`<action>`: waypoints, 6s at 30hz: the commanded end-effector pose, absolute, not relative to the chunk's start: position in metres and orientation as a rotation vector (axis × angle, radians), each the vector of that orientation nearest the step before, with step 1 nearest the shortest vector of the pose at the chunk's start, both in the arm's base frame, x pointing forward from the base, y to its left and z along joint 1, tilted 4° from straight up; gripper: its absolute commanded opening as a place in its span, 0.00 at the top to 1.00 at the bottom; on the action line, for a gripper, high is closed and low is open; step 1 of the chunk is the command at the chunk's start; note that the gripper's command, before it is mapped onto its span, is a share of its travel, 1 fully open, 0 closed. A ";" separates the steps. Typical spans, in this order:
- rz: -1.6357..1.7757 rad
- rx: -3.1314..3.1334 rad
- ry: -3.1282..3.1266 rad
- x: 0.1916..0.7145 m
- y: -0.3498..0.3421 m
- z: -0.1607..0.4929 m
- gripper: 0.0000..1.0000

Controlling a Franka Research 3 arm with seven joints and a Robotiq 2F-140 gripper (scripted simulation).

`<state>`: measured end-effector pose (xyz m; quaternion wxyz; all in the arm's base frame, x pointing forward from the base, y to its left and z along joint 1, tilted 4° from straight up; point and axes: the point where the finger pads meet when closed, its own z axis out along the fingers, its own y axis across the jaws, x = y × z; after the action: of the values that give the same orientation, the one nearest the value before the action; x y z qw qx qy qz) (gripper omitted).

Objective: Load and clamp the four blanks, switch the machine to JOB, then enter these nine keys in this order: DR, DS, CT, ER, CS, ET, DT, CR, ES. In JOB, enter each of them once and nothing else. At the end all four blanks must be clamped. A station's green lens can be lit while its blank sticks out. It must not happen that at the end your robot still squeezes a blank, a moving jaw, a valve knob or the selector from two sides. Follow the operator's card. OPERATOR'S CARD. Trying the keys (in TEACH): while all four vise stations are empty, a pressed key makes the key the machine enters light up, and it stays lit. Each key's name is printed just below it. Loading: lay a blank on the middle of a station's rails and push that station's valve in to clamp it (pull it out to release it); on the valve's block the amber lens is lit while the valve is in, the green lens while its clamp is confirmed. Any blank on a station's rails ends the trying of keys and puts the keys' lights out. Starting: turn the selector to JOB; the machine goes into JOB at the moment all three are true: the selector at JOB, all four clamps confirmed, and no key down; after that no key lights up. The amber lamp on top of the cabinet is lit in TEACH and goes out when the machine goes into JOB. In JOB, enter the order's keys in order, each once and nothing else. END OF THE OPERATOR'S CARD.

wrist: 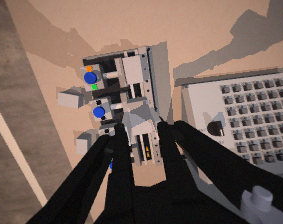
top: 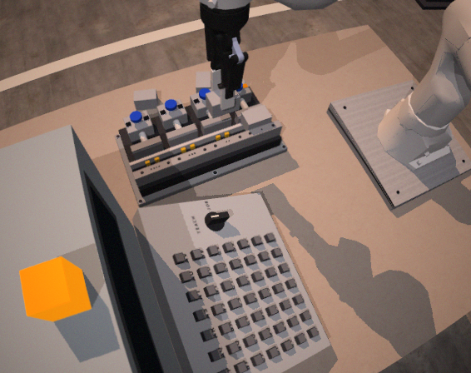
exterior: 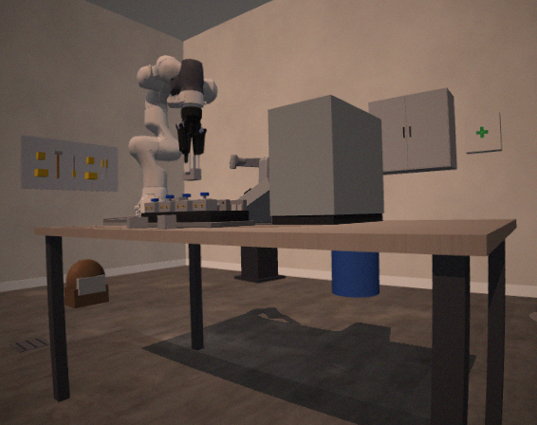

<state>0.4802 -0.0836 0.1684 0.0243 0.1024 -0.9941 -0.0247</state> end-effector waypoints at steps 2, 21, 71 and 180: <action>-0.077 0.311 -3.081 0.482 -0.084 0.171 1.00; -0.077 0.311 -3.081 0.482 -0.084 0.171 1.00; -0.077 0.299 -3.082 0.482 -0.083 0.172 1.00; -0.077 0.295 -3.083 0.479 -0.080 0.094 1.00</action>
<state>0.4757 -0.0814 0.0946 0.0264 0.0963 -0.9947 -0.0255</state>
